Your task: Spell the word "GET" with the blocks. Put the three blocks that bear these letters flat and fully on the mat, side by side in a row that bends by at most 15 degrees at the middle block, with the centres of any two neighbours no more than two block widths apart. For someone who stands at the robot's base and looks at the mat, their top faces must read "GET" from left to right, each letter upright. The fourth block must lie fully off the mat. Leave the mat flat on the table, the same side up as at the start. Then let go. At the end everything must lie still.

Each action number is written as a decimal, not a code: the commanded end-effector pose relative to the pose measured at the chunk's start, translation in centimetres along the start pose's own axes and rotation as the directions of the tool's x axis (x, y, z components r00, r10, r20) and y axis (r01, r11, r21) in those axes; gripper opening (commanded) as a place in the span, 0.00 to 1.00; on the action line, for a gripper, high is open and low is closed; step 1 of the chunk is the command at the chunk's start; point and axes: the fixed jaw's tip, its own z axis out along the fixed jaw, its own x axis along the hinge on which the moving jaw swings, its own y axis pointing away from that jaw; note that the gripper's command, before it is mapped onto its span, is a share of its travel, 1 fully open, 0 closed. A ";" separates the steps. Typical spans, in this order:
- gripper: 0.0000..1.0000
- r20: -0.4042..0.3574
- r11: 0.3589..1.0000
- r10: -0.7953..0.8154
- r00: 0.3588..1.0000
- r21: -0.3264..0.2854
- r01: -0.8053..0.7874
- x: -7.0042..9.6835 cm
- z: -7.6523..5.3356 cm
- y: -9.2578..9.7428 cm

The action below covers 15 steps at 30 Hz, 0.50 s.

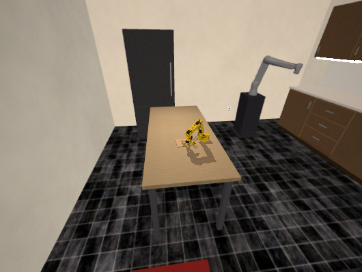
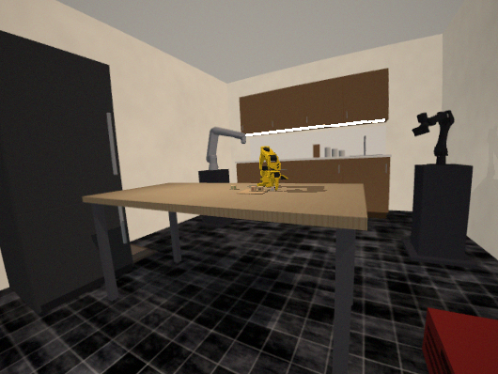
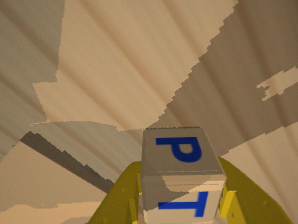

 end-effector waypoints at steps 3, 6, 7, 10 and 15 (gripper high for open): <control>0.13 -0.018 0.998 0.000 1.000 0.060 0.001 0.2 -1.1 -1.0; 0.13 -0.018 0.998 0.000 1.000 0.060 0.001 0.2 -1.1 -1.0; 0.13 -0.018 0.998 0.000 1.000 0.060 0.001 0.2 -1.1 -1.0; 0.13 -0.018 0.998 0.000 1.000 0.060 0.001 0.2 -1.1 -1.0; 0.07 -0.018 0.998 0.000 1.000 0.060 0.001 0.2 -1.1 -1.0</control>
